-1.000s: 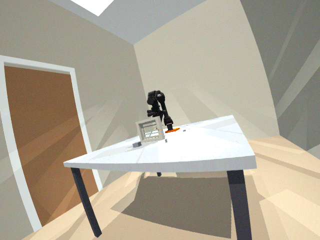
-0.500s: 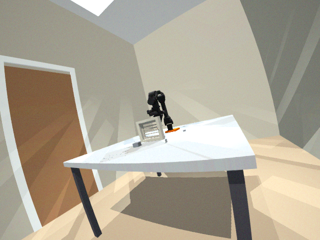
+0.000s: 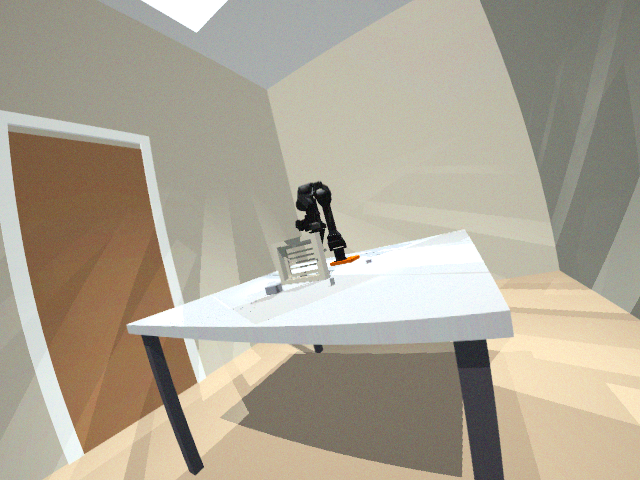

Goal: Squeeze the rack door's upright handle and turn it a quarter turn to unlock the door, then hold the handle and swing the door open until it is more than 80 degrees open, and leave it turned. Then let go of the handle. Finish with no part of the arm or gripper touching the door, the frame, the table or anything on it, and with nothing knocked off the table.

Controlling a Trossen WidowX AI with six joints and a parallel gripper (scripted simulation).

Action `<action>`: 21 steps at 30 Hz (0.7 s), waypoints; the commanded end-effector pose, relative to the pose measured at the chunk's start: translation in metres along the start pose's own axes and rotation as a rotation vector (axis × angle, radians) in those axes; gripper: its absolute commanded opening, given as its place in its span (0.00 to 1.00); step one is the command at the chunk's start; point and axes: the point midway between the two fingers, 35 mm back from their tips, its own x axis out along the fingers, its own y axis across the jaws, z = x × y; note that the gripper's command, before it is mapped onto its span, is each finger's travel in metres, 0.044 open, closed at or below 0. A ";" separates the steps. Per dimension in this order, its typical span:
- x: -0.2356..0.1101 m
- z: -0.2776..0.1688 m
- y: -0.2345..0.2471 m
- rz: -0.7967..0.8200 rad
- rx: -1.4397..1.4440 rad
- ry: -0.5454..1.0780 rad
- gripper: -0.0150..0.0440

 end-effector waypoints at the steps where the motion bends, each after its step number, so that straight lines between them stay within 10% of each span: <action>1: 0.000 0.003 -0.007 0.008 -0.072 -0.006 0.28; 21: 0.001 0.021 -0.051 0.003 -0.380 -0.008 0.28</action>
